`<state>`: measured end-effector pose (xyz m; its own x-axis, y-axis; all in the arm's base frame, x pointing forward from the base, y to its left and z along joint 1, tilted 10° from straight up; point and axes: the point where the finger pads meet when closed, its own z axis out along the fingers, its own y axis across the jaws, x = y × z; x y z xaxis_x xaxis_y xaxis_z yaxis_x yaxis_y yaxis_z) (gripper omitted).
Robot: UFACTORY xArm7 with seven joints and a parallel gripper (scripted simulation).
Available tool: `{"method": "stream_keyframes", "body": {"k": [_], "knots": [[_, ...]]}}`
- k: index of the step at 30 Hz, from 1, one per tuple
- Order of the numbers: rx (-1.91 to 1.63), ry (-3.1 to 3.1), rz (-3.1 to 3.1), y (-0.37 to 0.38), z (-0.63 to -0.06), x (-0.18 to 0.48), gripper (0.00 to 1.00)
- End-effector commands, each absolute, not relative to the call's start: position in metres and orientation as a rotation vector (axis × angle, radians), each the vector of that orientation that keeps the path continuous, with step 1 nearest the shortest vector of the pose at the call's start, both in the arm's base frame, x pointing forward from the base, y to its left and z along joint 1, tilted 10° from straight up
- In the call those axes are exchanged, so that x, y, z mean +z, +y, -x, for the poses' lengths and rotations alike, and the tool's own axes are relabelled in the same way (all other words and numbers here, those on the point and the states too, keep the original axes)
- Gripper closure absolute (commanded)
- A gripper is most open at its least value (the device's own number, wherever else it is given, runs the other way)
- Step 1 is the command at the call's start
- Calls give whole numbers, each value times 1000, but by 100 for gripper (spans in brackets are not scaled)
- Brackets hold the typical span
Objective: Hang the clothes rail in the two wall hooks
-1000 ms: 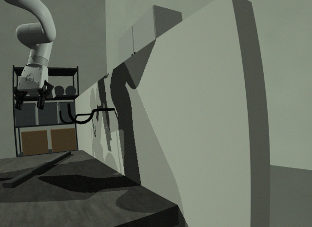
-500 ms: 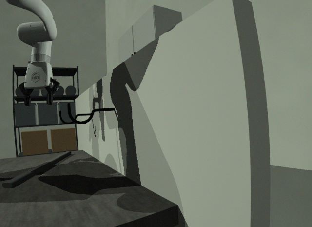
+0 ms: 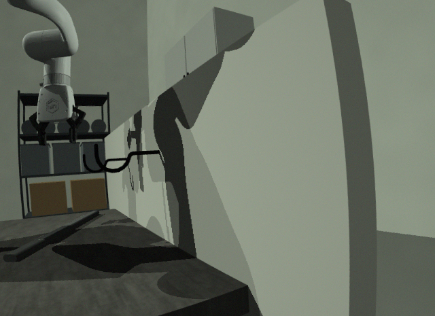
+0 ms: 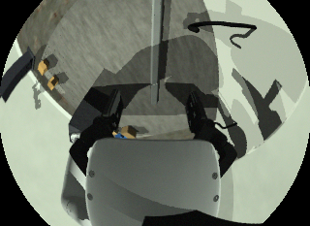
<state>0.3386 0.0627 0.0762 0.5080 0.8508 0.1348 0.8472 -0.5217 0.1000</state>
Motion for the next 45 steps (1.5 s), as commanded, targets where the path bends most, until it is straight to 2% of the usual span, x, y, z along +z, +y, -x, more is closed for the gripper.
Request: {"method": "stream_keyframes", "body": {"k": [1,14,45], "knots": [[264,1525,-2708,67,-342,80,0],[264,1525,-2708,71,-345,83,0],[264,1526,-2708,74,-352,37,0]]}}
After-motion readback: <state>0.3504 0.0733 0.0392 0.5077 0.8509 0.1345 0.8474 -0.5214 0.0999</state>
